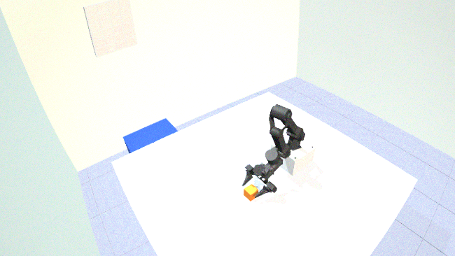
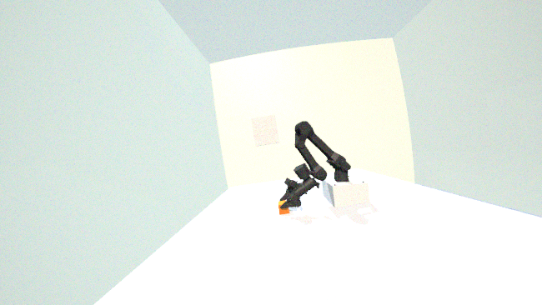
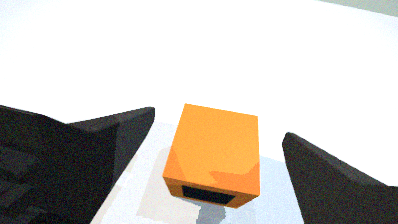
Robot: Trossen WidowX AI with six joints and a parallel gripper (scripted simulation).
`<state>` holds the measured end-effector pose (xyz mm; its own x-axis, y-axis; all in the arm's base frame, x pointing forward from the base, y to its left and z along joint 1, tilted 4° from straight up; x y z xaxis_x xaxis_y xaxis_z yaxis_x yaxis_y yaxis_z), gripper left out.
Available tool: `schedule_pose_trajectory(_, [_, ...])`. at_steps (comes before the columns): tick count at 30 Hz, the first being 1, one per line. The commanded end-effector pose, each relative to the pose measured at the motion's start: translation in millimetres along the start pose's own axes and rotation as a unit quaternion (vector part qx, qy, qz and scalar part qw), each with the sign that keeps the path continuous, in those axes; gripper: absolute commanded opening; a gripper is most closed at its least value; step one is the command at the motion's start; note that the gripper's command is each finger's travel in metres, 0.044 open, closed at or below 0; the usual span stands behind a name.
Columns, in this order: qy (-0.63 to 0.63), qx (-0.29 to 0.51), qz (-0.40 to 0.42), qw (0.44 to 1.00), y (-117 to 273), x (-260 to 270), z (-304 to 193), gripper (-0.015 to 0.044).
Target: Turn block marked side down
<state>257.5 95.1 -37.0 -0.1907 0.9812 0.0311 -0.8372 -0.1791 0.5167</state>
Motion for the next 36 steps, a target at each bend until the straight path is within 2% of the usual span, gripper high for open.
schedule_pose_trajectory(1, [0.003,0.002,-0.002,1.0,0,0,1,0.044])
schedule_pose_trajectory(10, [0.015,0.122,-0.01,0.992,-7,2,32,0.044])
schedule_pose_trajectory(15, [0.008,0.196,-0.007,0.981,14,3,57,0.044])
schedule_pose_trajectory(17, [0.002,0.201,-0.003,0.98,24,3,73,0.044])
schedule_pose_trajectory(21, [0.001,0.243,-0.006,0.97,40,1,75,0.044])
schedule_pose_trajectory(36, [0.001,0.25,-0.006,0.968,41,1,75,0.044])
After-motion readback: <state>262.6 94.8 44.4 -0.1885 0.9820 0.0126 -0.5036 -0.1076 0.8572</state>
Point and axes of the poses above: the point midway between the two fingers, 35 mm back from their tips, its own y axis back along the fingers, its own x axis across the jaws, z = x × y, the point moved 5 cm from there along y, back along the fingers, and after that the axes turned 1 degree about -y, right-handed, at the moved point
